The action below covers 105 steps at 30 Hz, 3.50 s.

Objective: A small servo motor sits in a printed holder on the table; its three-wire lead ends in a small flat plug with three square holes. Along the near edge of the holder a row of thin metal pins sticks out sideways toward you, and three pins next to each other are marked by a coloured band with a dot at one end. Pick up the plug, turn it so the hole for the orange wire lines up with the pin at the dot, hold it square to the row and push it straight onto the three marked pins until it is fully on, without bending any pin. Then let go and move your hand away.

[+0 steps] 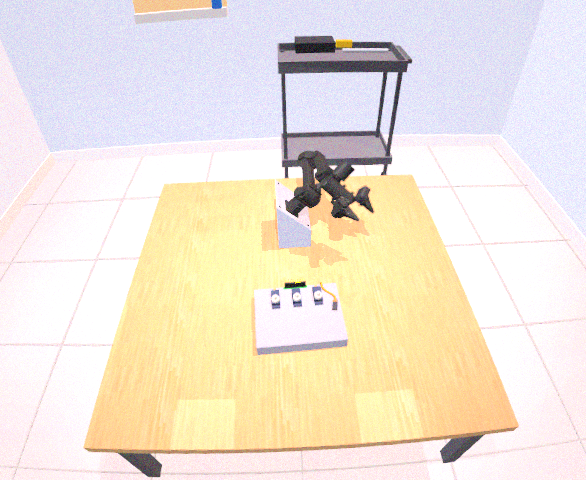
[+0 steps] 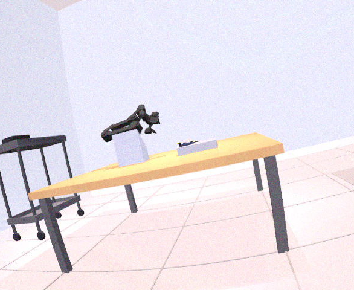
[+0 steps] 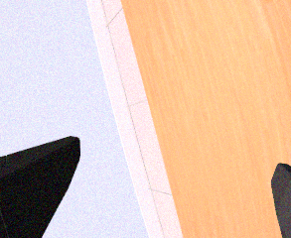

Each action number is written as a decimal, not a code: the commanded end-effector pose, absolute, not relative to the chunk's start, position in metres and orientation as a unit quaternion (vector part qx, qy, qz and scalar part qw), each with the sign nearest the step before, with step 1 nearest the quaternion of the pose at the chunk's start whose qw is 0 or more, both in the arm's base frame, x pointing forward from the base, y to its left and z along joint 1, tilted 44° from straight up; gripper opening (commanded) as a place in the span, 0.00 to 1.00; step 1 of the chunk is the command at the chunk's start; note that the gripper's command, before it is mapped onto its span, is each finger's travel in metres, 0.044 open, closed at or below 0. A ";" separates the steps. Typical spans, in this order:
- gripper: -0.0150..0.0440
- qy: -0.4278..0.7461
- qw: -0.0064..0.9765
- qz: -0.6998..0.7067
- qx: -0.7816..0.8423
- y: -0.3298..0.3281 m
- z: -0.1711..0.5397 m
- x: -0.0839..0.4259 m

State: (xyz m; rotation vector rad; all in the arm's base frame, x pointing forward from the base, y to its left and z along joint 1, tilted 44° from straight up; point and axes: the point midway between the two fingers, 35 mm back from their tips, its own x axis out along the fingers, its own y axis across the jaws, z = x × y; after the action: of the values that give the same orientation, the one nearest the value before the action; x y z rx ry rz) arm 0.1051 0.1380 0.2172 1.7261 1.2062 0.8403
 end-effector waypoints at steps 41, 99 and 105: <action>0.45 0.253 0.658 0.358 0.612 0.113 0.263 0.167; 0.45 -0.005 0.950 0.165 0.265 0.044 0.314 0.267; 0.45 -0.017 0.966 0.135 0.218 0.036 0.317 0.277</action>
State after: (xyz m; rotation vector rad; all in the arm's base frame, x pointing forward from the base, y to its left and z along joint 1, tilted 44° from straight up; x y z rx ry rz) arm 0.2719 0.0403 0.3147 0.4982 -0.0193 0.3069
